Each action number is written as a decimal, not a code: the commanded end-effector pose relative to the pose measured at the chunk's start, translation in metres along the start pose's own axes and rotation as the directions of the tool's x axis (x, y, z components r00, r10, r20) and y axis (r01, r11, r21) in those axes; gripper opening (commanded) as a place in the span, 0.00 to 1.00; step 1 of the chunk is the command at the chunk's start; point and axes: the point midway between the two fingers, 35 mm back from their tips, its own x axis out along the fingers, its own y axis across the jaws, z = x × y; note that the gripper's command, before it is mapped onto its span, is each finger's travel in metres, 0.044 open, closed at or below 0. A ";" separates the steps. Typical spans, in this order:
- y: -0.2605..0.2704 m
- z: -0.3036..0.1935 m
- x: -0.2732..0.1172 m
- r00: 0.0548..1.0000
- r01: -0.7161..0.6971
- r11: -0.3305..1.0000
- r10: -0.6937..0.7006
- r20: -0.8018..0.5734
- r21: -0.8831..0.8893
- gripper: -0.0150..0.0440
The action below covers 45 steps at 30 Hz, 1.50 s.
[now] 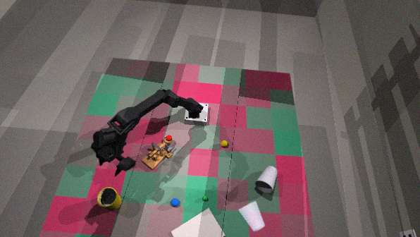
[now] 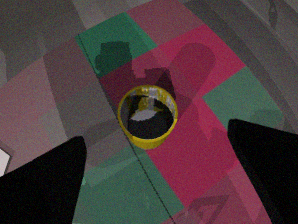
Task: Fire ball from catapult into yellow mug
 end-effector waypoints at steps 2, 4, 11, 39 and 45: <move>0.000 0.001 0.000 1.000 -0.004 1.000 0.004 0.003 -0.005 0.73; 0.000 0.001 0.000 1.000 -0.004 1.000 0.004 0.003 -0.005 0.64; 0.000 0.001 0.000 1.000 -0.004 1.000 0.004 0.003 -0.005 0.33; 0.071 -0.089 0.012 0.949 -0.041 0.947 -0.064 -0.309 -0.320 0.25; 0.090 -0.125 0.009 0.907 -0.085 0.895 -0.112 -0.406 -0.439 0.25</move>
